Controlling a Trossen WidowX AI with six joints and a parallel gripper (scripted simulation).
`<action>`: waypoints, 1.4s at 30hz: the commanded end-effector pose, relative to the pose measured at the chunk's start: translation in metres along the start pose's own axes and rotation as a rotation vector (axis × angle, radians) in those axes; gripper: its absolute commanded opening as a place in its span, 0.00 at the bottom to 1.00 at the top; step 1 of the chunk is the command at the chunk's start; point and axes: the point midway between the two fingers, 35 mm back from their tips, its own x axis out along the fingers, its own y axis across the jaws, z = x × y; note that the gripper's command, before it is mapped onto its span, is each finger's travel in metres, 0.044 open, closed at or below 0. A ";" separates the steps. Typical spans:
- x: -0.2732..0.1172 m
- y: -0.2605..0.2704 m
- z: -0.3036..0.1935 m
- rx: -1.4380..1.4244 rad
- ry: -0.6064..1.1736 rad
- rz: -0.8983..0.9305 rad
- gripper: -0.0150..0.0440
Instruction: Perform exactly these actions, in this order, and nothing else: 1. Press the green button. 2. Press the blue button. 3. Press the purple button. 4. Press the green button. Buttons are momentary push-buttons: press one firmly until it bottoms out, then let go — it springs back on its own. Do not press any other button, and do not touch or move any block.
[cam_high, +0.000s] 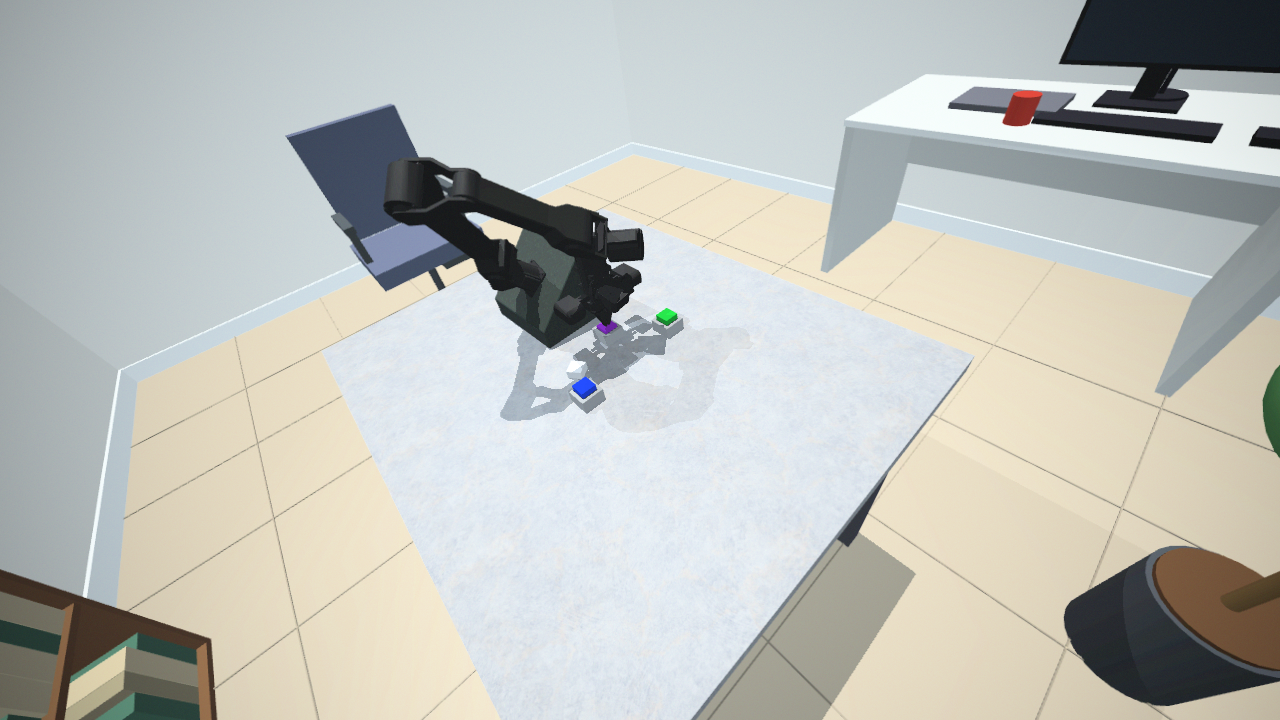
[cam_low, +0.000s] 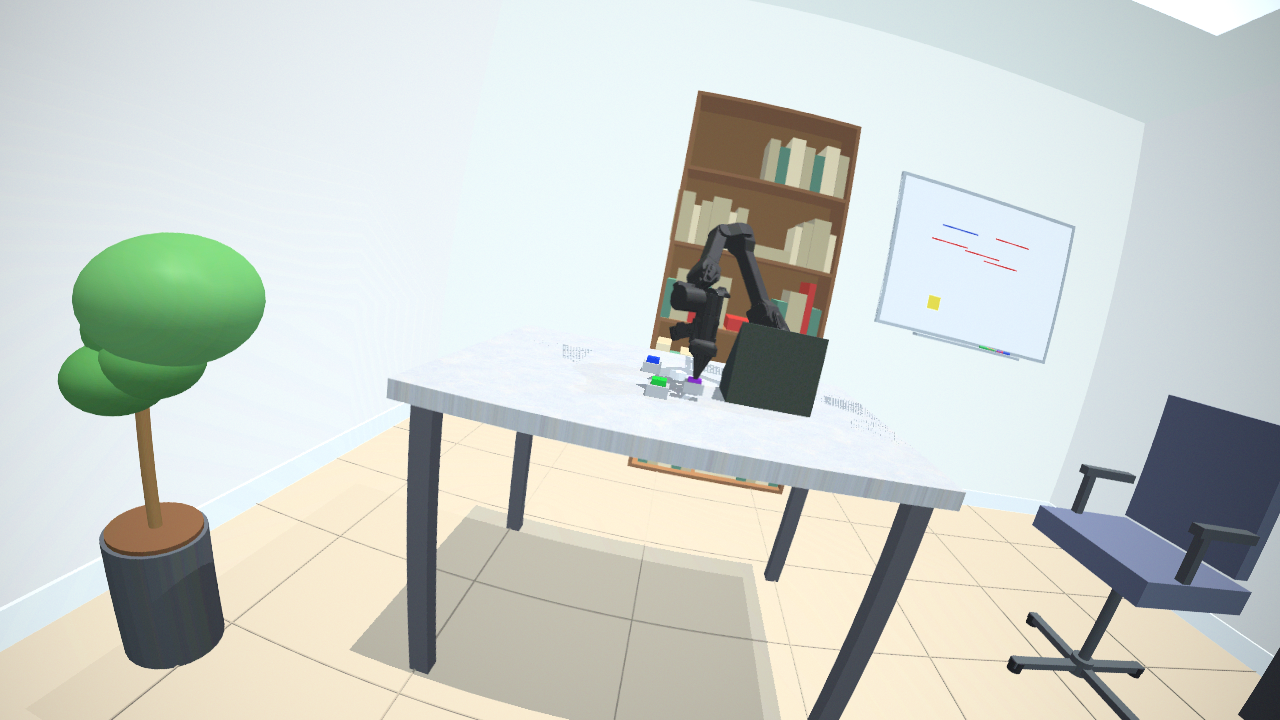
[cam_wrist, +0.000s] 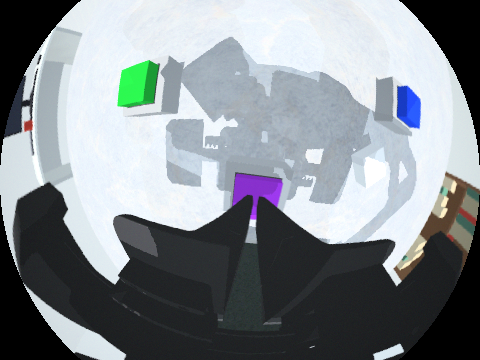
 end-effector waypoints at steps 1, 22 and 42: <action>0.001 -0.001 0.000 -0.004 -0.004 -0.005 0.29; -0.032 0.000 0.000 -0.004 -0.003 -0.003 0.29; -0.101 0.069 0.059 -0.002 -0.006 0.004 0.29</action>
